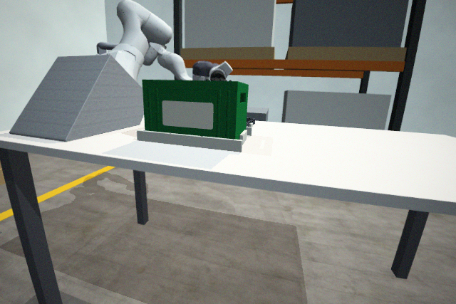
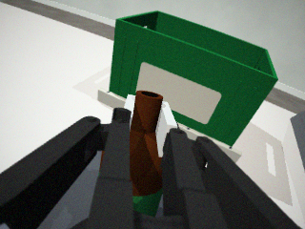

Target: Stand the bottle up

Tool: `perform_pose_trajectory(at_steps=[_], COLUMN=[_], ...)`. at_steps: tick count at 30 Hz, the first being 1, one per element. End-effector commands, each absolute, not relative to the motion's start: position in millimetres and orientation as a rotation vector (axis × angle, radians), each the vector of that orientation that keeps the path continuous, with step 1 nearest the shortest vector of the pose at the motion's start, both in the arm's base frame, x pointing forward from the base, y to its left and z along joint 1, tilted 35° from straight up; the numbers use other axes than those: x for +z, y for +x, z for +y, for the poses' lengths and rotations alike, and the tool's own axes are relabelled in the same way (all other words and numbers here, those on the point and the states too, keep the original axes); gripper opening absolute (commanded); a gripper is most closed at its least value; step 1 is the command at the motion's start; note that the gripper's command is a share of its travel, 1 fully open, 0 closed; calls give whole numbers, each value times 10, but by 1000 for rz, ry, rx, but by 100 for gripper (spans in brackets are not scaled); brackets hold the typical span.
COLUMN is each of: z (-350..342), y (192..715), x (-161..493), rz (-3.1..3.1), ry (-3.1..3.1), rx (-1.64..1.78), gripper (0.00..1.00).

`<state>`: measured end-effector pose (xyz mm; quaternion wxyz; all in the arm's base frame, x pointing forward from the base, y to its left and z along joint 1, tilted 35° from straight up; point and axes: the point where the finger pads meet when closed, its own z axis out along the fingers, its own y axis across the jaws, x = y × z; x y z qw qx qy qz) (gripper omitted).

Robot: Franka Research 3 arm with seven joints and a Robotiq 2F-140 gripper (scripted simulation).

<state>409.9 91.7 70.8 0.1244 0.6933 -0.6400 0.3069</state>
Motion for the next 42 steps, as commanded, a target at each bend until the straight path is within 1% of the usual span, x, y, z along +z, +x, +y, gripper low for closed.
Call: perform_pose_trajectory(at_steps=[1, 27, 28, 42], z=[905, 905, 905, 905], y=[4114, 4114, 4114, 4114], x=[715, 715, 715, 715], rz=[-1873, -1873, -1873, -1873], ry=[2016, 2016, 2016, 2016], rx=[901, 901, 901, 901], gripper=[0, 0, 100, 100])
